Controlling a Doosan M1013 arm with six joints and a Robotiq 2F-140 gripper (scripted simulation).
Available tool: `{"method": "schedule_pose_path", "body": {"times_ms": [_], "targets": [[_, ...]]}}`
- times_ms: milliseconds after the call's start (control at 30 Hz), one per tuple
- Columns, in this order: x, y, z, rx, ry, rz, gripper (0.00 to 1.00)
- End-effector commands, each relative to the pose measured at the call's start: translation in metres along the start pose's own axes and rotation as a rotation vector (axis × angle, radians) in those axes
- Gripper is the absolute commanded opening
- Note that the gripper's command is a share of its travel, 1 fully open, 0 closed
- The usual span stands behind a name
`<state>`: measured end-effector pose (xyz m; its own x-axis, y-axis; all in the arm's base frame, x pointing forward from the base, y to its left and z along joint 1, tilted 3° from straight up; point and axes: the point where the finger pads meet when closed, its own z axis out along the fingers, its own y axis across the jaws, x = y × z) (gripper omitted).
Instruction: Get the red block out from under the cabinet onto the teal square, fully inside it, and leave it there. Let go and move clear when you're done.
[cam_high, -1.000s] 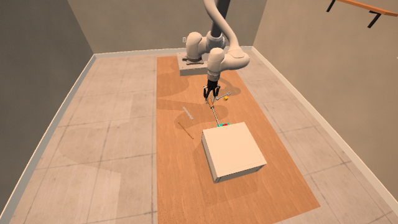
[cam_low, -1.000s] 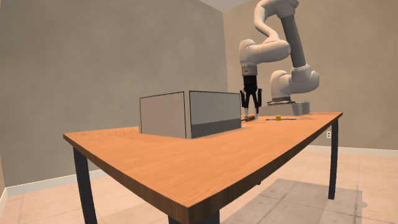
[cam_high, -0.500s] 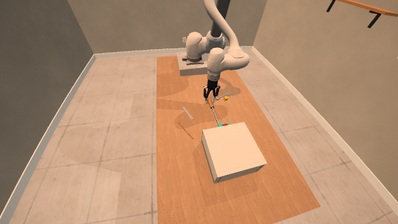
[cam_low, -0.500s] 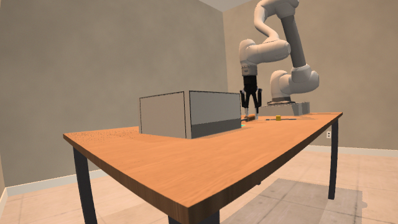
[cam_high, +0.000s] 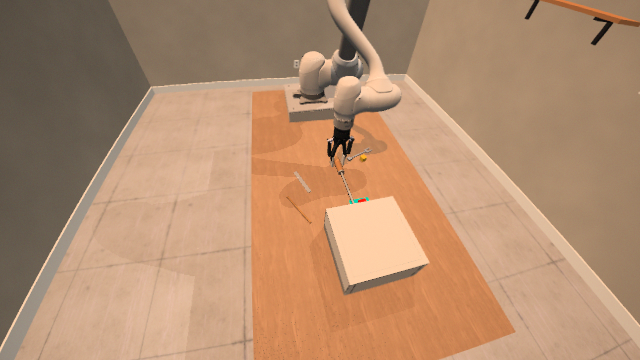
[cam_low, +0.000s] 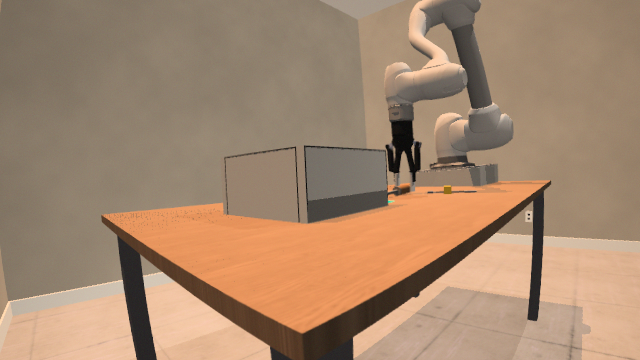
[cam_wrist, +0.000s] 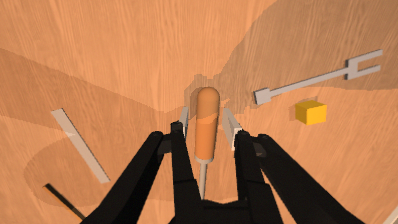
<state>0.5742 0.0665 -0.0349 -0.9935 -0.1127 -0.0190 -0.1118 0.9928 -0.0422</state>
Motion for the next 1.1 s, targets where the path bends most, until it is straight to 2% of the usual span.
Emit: {"method": "schedule_pose_path", "body": {"times_ms": [0, 233, 567, 633, 1067], "targets": [[0.0, 0.0, -0.003, 0.0, 0.0, 0.0, 0.34], [0.0, 0.0, -0.012, 0.0, 0.0, 0.0, 0.34], [0.0, 0.0, -0.048, 0.0, 0.0, 0.0, 0.34], [0.0, 0.0, -0.048, 0.0, 0.0, 0.0, 0.34], [0.0, 0.0, -0.113, 0.0, 0.0, 0.0, 0.34]]}}
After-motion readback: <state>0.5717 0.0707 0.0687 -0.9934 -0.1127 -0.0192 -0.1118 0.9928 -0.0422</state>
